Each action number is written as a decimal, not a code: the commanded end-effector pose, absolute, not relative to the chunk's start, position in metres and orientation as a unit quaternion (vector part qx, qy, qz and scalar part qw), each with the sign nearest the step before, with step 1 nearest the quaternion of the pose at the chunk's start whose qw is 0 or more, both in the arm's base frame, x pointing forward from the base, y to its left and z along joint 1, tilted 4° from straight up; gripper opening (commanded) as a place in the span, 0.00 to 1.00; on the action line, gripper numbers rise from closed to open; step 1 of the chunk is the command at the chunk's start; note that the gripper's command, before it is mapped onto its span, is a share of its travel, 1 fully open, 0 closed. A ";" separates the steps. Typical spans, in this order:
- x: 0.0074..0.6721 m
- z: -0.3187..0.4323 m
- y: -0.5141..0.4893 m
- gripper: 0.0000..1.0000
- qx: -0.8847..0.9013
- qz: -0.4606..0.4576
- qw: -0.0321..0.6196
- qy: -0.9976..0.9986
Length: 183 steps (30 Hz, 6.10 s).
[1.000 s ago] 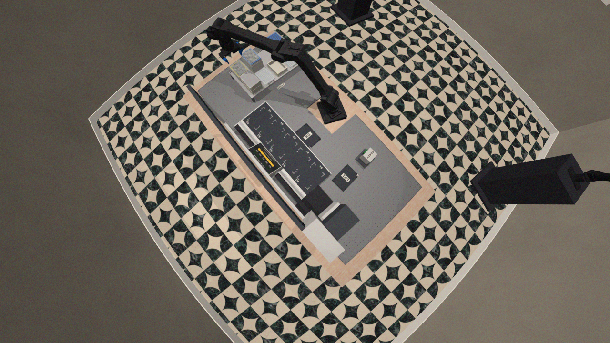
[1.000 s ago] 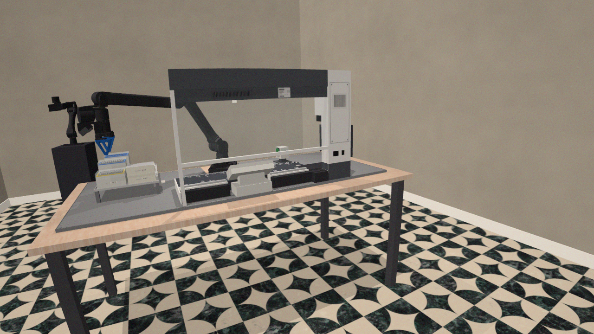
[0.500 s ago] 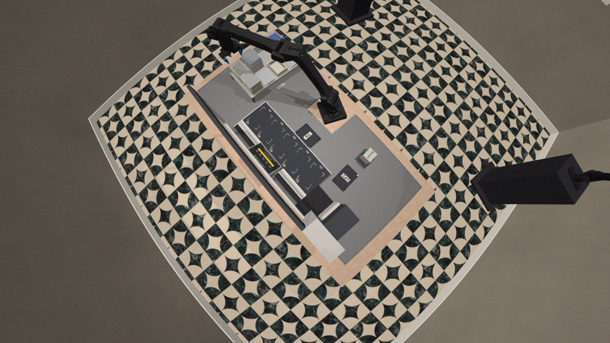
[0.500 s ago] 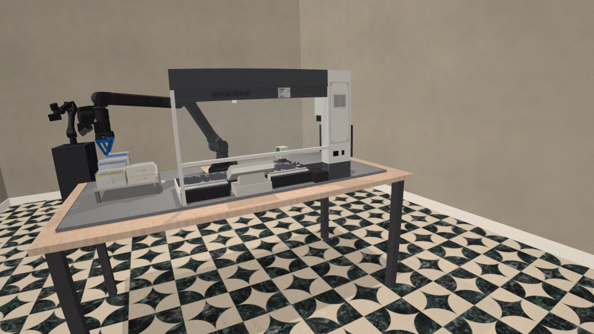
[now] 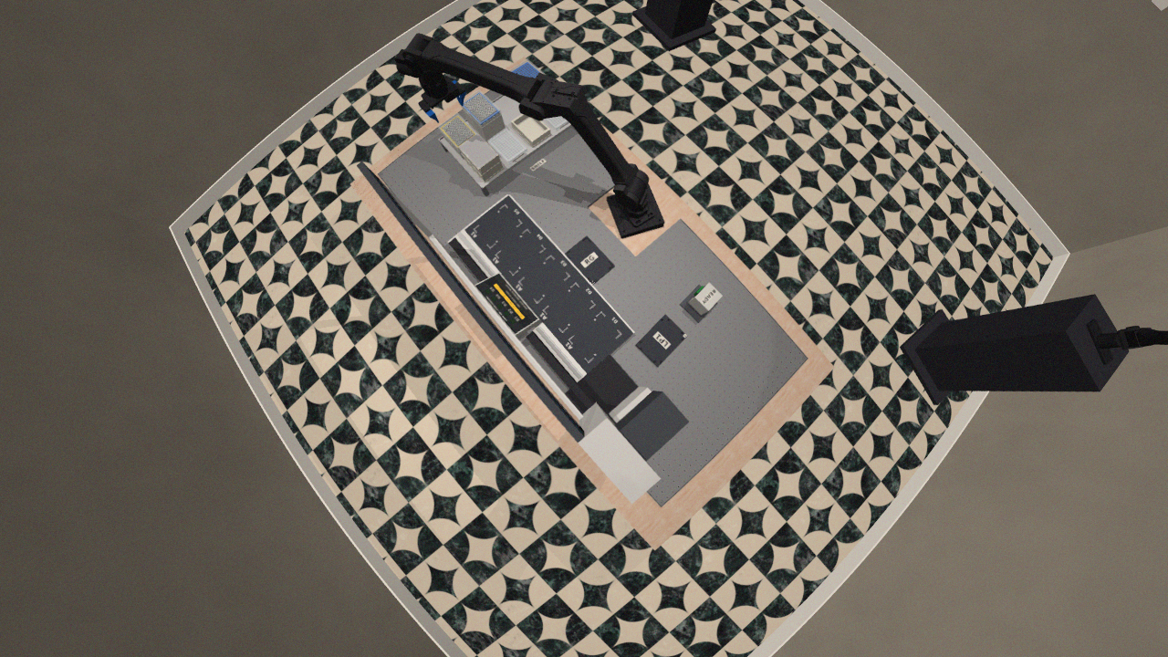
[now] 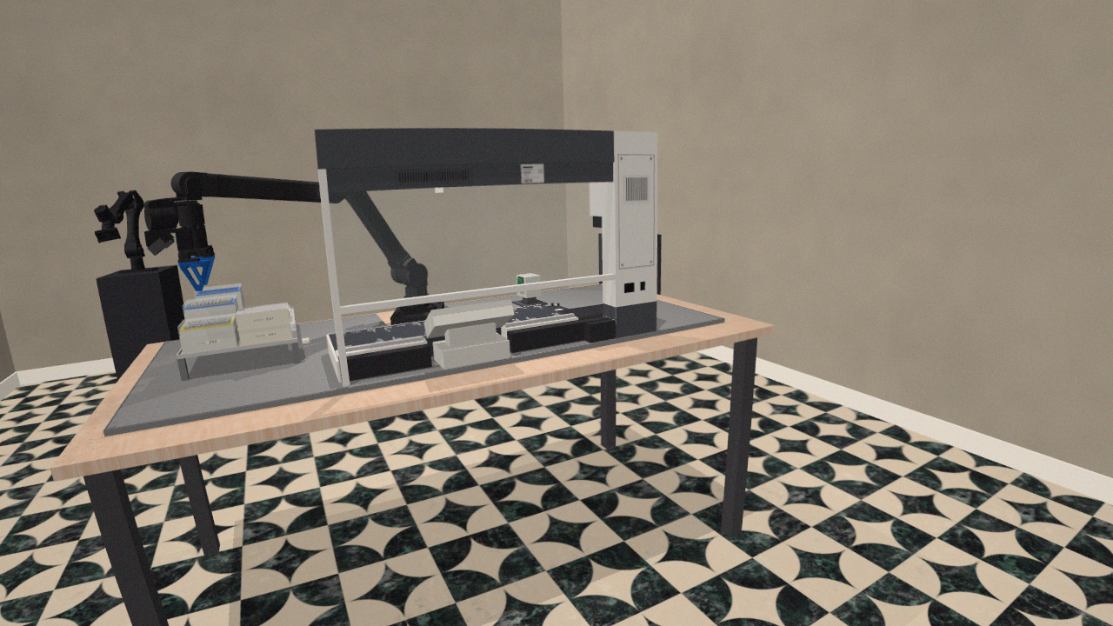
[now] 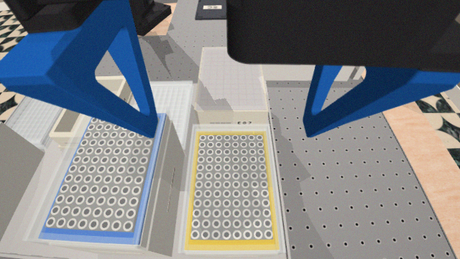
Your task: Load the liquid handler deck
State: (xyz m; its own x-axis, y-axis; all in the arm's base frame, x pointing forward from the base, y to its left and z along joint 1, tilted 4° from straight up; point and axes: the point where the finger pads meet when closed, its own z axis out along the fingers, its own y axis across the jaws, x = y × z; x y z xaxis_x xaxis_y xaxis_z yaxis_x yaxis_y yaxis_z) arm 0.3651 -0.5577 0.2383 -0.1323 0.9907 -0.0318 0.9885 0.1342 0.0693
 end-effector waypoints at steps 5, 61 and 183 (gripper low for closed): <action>0.334 0.264 -0.564 1.00 0.656 0.007 0.065 0.752; 0.247 0.256 -0.575 1.00 0.656 0.003 0.063 0.752; 0.198 0.244 -0.513 1.00 0.656 0.002 0.057 0.753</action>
State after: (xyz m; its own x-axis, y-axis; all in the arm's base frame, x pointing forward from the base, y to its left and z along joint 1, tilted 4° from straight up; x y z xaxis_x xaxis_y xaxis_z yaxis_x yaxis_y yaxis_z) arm 0.1883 -0.5172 0.2223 -0.1539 0.9876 -0.0317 0.9853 0.1558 0.0706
